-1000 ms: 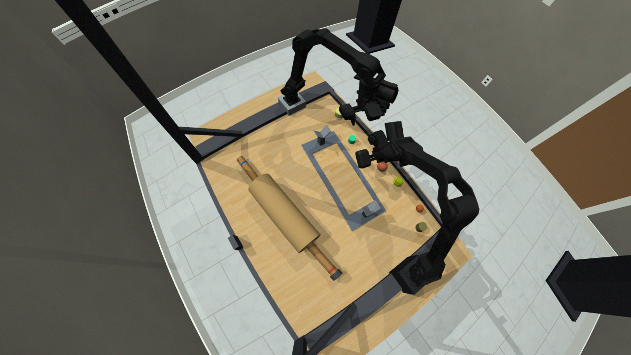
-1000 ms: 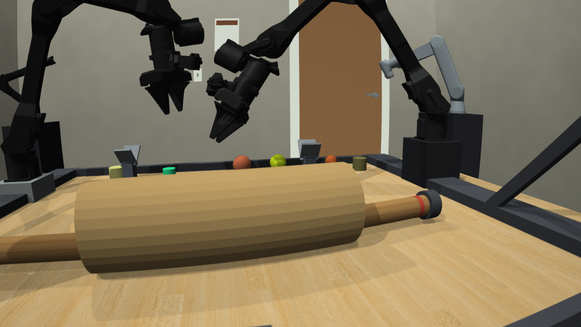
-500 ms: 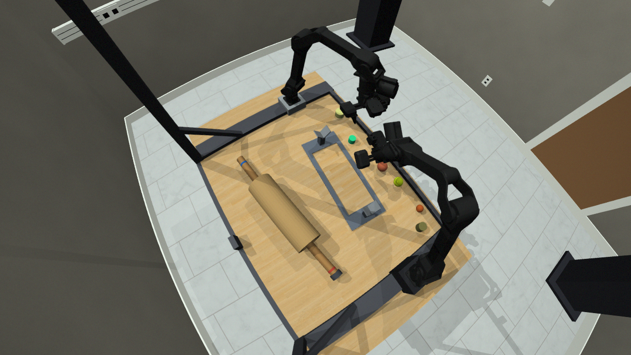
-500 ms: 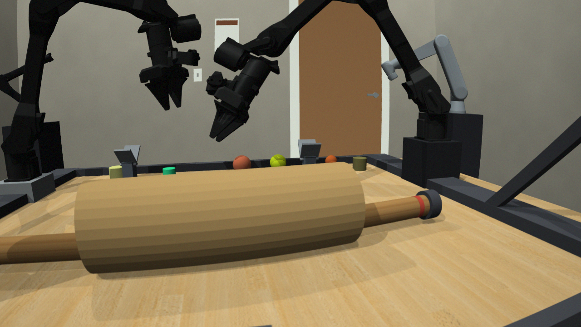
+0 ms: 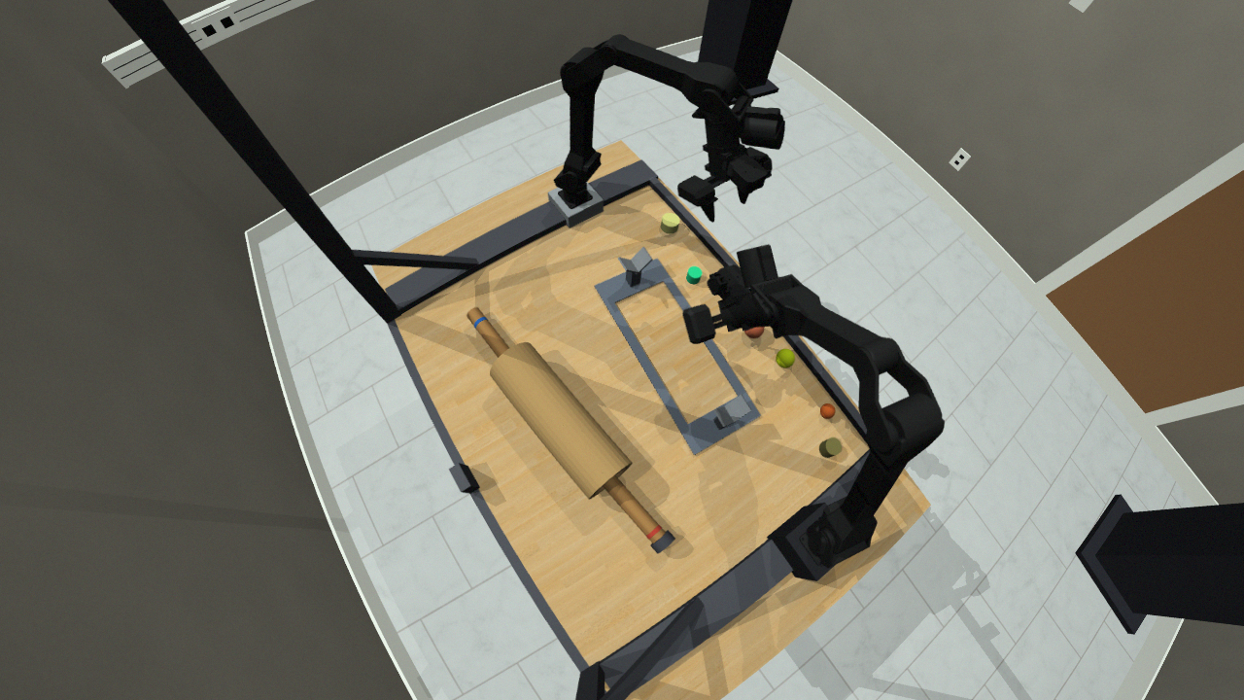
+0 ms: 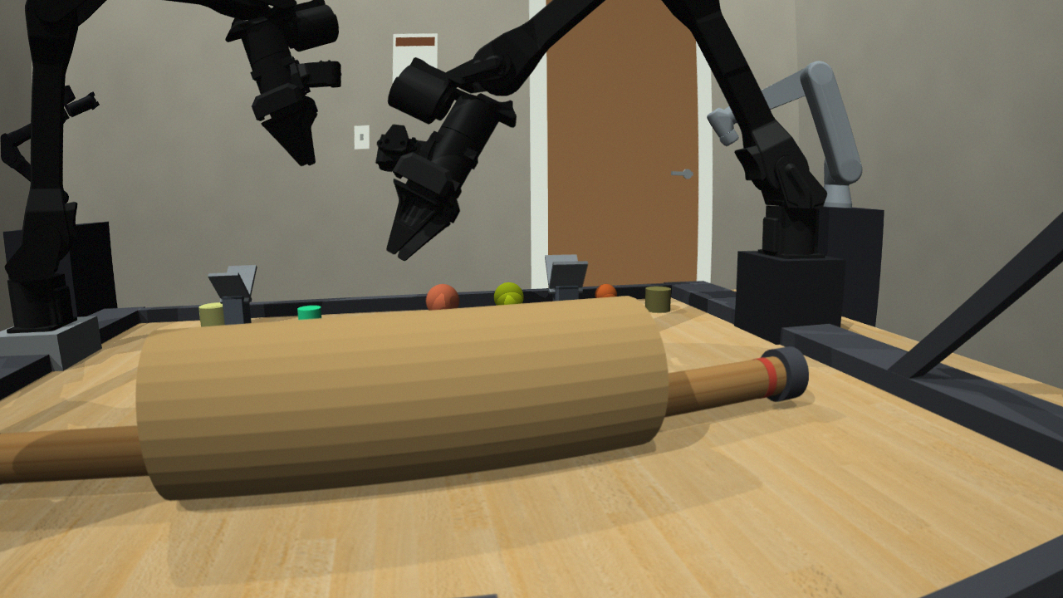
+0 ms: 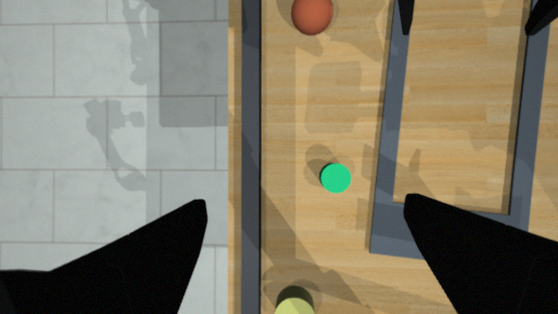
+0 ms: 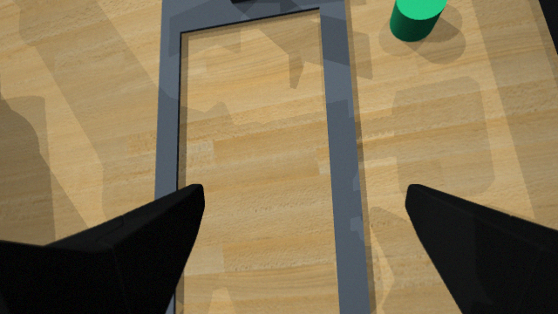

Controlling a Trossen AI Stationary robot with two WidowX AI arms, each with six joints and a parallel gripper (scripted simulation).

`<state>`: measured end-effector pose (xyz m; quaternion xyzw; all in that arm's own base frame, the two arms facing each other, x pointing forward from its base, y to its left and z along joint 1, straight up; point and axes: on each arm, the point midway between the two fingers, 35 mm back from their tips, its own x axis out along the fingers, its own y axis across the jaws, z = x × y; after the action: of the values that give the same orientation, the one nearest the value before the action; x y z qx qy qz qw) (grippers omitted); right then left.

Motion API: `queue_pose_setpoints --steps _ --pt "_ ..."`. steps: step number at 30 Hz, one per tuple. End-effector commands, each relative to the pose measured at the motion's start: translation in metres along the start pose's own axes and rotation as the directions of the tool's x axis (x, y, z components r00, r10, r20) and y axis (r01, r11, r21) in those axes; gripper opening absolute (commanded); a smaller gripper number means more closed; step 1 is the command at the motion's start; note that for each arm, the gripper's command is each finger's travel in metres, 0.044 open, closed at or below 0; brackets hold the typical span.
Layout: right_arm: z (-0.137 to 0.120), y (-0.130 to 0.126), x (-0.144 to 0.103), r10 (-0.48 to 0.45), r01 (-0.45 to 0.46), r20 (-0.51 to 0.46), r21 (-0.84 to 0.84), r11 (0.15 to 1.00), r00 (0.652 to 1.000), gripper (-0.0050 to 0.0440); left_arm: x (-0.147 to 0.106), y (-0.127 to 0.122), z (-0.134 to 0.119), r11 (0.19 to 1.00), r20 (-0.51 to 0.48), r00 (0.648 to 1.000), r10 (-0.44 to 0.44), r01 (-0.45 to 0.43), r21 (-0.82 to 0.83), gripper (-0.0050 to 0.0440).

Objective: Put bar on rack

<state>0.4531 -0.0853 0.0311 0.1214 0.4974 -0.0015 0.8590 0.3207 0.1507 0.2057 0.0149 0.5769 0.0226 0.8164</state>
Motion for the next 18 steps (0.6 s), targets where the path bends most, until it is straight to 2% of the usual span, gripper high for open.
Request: queue_pose_setpoints --steps 1,2,5,7,8,9,11,15,18 --pt "0.003 0.021 -0.012 0.003 -0.002 0.015 -0.017 1.0 1.0 0.04 0.01 -0.024 0.009 0.999 -0.011 0.999 -0.038 0.038 0.015 0.04" --pt "0.001 0.027 -0.012 0.001 -0.001 0.009 -0.019 1.0 1.0 0.04 0.007 -0.026 0.011 1.0 -0.004 1.0 -0.021 0.022 0.007 0.04" --pt "-0.007 0.053 -0.014 0.0 0.0 -0.008 -0.034 0.999 1.0 0.04 0.004 -0.052 0.027 1.0 0.021 0.999 -0.026 0.026 0.006 0.04" --pt "-0.007 0.053 -0.014 0.0 0.0 -0.008 -0.034 0.999 1.0 0.04 0.004 -0.052 0.027 1.0 0.021 0.999 -0.026 0.026 0.006 0.04" --pt "-0.01 0.062 -0.015 -0.002 0.001 -0.015 -0.04 0.999 1.0 0.04 0.005 -0.063 0.028 0.999 0.02 0.999 -0.033 0.033 0.004 0.04" --pt "-0.008 0.057 -0.012 -0.01 0.009 -0.015 -0.033 0.999 1.0 0.04 0.004 -0.059 0.029 1.0 0.024 0.999 -0.022 0.022 -0.006 0.04" --pt "-0.013 0.071 -0.016 -0.006 0.005 -0.019 -0.046 0.999 1.0 0.04 0.007 -0.076 0.032 0.999 0.019 0.999 -0.038 0.038 -0.001 0.04" --pt "-0.03 0.111 -0.023 -0.008 0.005 -0.041 -0.075 0.997 0.999 0.04 0.014 -0.126 0.037 0.998 0.005 0.998 -0.07 0.07 -0.004 0.04" --pt "-0.044 0.134 -0.028 -0.017 0.012 -0.054 -0.092 0.996 0.998 0.04 0.01 -0.159 0.046 0.996 0.027 0.996 -0.084 0.084 -0.01 0.04"
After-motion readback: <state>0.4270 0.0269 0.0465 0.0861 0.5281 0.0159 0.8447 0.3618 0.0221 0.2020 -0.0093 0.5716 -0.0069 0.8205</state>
